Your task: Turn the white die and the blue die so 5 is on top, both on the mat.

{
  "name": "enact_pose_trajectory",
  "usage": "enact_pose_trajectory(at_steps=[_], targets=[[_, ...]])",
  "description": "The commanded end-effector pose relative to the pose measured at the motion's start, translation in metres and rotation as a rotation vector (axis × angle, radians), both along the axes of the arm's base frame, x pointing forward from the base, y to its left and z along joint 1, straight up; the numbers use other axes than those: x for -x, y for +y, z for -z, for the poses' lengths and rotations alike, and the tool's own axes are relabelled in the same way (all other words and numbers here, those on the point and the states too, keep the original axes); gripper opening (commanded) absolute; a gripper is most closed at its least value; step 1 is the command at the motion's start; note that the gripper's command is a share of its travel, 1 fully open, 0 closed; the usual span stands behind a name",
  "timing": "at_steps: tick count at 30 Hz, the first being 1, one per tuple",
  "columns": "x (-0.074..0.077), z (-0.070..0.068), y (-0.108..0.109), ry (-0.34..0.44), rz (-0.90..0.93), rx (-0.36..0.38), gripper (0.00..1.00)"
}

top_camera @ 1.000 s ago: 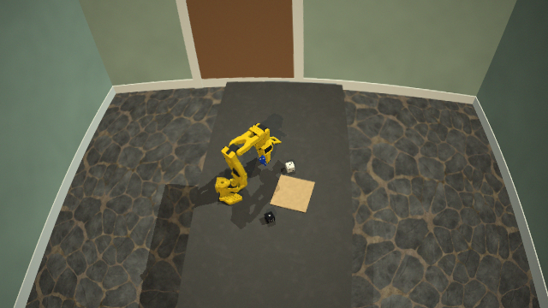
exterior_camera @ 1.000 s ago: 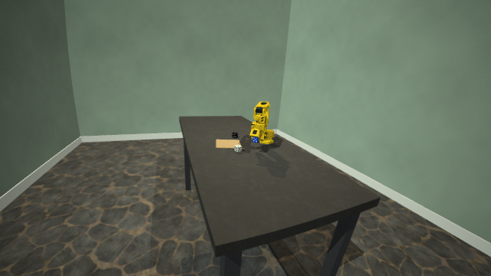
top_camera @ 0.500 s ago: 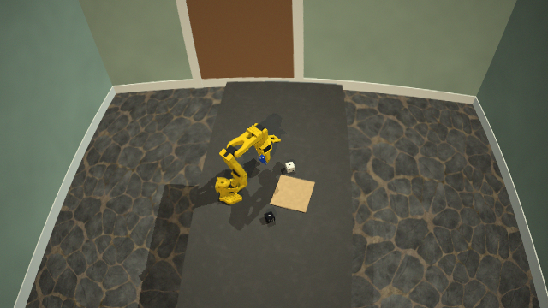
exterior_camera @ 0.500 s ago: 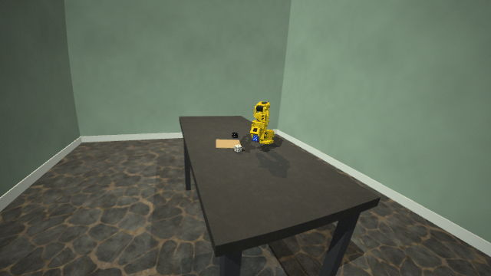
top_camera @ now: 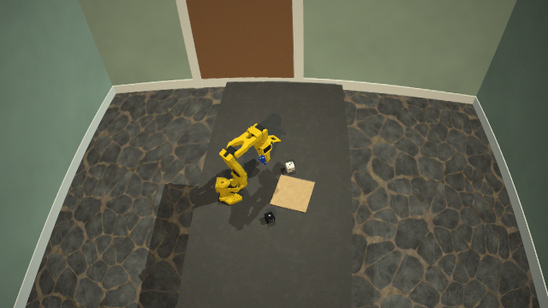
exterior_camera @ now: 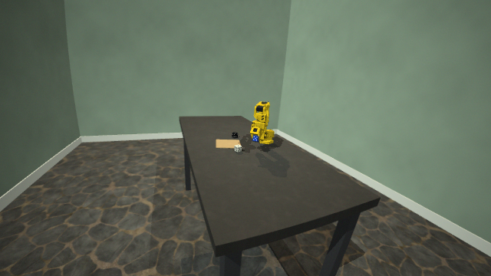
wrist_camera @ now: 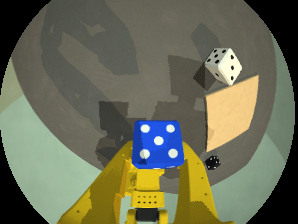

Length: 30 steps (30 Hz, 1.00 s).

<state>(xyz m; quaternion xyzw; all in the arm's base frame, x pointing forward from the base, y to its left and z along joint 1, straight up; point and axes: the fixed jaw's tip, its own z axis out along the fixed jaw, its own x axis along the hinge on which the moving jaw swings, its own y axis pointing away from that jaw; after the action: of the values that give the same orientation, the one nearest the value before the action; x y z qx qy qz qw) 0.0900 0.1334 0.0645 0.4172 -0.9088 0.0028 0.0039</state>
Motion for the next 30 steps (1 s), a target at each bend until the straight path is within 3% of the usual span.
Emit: enact_pose_trajectory(at_steps=[1, 19, 30], targets=[[-0.003, -0.005, 0.006, -0.046, -0.002, -0.064, 0.00], [-0.017, -0.003, 0.020, -0.248, -0.003, -0.327, 0.00], [-0.018, -0.003, 0.021, -0.271, -0.003, -0.355, 0.00]])
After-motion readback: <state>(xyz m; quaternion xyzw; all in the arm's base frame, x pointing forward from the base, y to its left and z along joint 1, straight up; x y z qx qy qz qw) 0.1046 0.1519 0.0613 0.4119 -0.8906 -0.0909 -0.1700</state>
